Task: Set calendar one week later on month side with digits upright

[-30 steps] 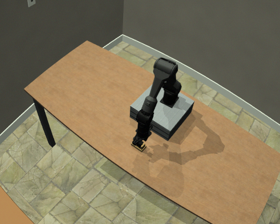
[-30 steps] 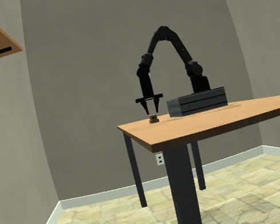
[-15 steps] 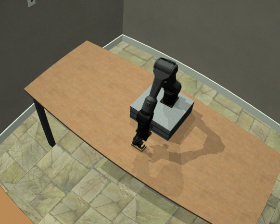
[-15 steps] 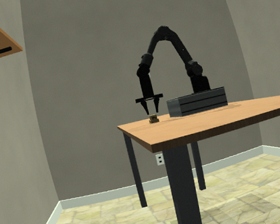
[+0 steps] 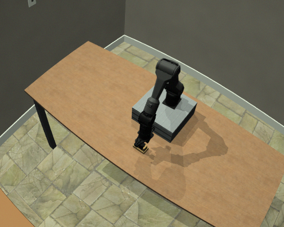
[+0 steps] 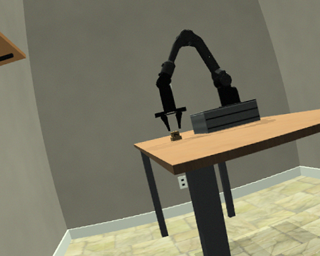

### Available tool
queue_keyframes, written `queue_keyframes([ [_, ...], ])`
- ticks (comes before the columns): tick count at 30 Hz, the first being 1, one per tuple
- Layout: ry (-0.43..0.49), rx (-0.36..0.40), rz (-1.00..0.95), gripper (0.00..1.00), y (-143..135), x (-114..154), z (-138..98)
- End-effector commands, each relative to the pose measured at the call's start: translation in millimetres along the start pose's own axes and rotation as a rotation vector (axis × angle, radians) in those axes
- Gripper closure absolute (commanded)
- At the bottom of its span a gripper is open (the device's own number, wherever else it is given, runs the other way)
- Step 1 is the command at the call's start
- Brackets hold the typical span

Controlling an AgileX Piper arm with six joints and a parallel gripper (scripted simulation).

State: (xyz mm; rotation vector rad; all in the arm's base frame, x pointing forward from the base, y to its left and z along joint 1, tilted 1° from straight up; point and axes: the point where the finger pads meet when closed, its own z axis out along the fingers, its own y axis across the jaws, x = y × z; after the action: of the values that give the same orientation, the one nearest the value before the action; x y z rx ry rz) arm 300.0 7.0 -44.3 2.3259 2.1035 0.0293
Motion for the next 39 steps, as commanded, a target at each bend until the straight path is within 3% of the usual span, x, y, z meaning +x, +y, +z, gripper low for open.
queue_keyframes([
  [1, 0.001, 0.0, 0.002, 0.39, -0.6, 0.4, -0.3],
  [39, 0.001, 0.001, 0.001, 0.39, -1.0, 0.4, 28.2],
])
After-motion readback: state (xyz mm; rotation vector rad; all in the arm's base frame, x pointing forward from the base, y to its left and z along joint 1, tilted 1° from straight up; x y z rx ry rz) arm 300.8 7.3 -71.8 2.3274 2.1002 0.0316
